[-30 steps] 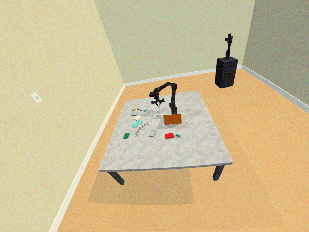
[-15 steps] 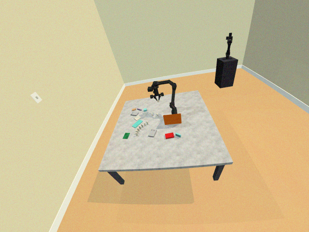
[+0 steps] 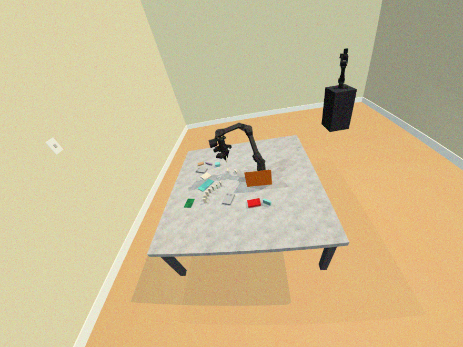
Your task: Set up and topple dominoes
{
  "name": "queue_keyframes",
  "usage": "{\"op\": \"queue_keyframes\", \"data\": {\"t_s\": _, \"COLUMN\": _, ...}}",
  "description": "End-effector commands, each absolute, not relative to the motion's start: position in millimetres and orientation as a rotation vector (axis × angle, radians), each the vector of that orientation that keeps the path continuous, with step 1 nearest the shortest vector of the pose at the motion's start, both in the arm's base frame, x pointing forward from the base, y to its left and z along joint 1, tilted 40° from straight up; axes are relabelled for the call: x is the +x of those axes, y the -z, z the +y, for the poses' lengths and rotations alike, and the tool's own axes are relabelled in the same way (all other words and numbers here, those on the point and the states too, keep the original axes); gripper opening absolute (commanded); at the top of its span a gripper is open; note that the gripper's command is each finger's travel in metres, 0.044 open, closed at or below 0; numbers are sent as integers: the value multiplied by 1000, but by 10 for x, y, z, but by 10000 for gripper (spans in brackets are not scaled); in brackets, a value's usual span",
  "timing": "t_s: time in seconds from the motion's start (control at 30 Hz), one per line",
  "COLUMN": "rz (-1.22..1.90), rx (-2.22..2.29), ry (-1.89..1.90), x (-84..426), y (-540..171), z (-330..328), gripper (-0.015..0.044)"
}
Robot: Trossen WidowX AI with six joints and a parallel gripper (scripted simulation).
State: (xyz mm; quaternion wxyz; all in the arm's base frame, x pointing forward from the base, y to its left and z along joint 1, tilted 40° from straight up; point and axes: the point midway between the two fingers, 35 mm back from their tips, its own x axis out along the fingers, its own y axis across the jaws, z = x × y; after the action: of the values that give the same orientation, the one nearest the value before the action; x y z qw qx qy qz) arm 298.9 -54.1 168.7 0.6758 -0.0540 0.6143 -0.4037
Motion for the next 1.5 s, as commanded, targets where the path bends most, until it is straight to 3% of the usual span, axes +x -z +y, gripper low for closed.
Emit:
{"op": "queue_keyframes", "data": {"t_s": 0.0, "rz": 1563, "rx": -477, "ry": 568, "x": 3292, "y": -1291, "z": -47, "gripper": 107}}
{"op": "queue_keyframes", "data": {"t_s": 0.2, "rz": 1699, "rx": -861, "ry": 200, "x": 3444, "y": -808, "z": 477, "gripper": 107}}
{"op": "queue_keyframes", "data": {"t_s": 0.47, "rz": 1707, "rx": -890, "ry": 171, "x": 3451, "y": -763, "z": 512, "gripper": 107}}
{"op": "queue_keyframes", "data": {"t_s": 1.47, "rz": 1705, "rx": -894, "ry": 177, "x": 3362, "y": 239, "z": -332, "gripper": 107}}
